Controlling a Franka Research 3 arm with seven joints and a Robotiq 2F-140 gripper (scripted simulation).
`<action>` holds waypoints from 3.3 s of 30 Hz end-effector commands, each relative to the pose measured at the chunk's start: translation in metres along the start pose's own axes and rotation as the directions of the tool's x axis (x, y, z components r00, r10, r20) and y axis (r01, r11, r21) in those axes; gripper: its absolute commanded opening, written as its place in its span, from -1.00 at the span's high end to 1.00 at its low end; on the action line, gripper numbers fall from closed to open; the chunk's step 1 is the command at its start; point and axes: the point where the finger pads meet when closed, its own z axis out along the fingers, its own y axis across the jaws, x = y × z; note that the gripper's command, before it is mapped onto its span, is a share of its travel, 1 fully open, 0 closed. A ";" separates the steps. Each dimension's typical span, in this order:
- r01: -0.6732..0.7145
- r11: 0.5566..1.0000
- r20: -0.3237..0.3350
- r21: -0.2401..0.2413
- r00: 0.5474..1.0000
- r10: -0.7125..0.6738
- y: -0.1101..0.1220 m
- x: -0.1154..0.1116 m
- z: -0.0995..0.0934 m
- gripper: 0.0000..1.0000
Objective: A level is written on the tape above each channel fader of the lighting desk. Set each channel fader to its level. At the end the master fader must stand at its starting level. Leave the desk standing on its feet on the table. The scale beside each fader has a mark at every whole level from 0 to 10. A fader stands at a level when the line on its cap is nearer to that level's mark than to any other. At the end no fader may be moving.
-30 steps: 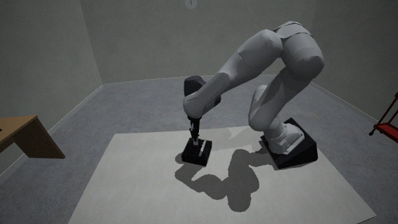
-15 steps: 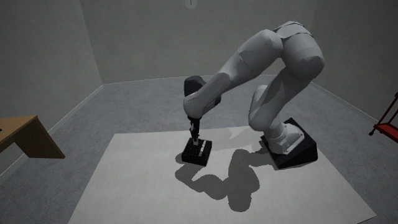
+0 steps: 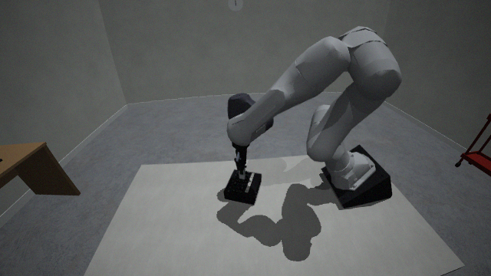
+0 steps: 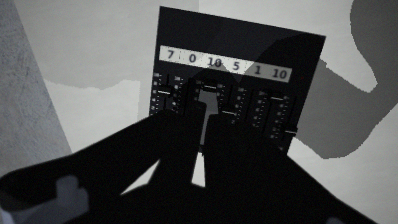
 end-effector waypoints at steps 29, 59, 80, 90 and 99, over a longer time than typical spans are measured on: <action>-0.006 1.000 -0.007 -0.004 1.000 0.006 0.001 -0.003 0.001 1.00; -0.006 1.000 -0.007 -0.004 1.000 0.006 0.000 -0.003 -0.039 1.00; -0.006 1.000 -0.007 -0.004 1.000 0.006 0.000 -0.003 -0.051 -1.00; -0.006 1.000 -0.007 -0.004 1.000 0.006 0.000 -0.003 -0.086 -1.00; -0.006 1.000 -0.007 -0.004 1.000 0.006 0.000 -0.003 -0.103 -1.00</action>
